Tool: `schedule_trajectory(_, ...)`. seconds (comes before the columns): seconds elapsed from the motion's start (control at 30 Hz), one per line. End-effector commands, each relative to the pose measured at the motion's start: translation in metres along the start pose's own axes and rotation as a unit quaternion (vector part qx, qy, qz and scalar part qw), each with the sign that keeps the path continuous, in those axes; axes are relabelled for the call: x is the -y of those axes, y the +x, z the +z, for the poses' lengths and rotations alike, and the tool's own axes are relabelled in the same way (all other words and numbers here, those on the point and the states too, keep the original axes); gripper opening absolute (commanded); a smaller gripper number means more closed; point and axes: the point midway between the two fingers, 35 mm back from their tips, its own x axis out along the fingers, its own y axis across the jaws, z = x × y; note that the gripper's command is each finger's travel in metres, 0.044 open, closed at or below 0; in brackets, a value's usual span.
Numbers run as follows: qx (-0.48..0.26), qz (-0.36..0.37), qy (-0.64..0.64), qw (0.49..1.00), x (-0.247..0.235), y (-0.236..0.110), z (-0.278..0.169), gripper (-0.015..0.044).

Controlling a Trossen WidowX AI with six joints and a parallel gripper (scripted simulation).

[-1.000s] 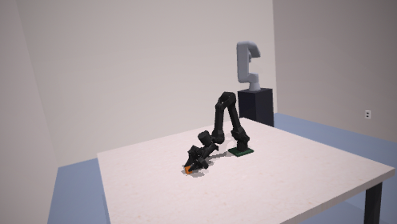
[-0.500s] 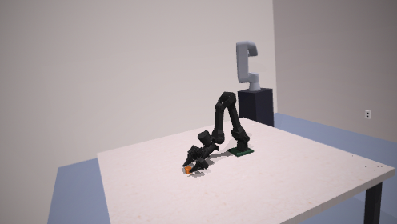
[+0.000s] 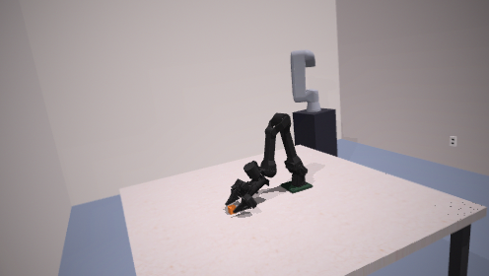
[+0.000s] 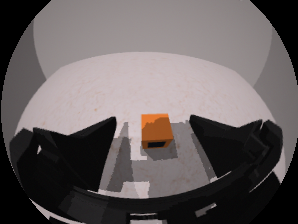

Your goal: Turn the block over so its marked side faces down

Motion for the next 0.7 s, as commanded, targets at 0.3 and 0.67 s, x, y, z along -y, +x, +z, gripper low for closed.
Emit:
schedule_trajectory(0.3,-0.027,-0.002,-0.003,1.0,-0.001,0.004,0.004,0.044)
schedule_trajectory(0.67,-0.24,-0.002,-0.002,0.971,-0.001,-0.037,0.049,0.044)
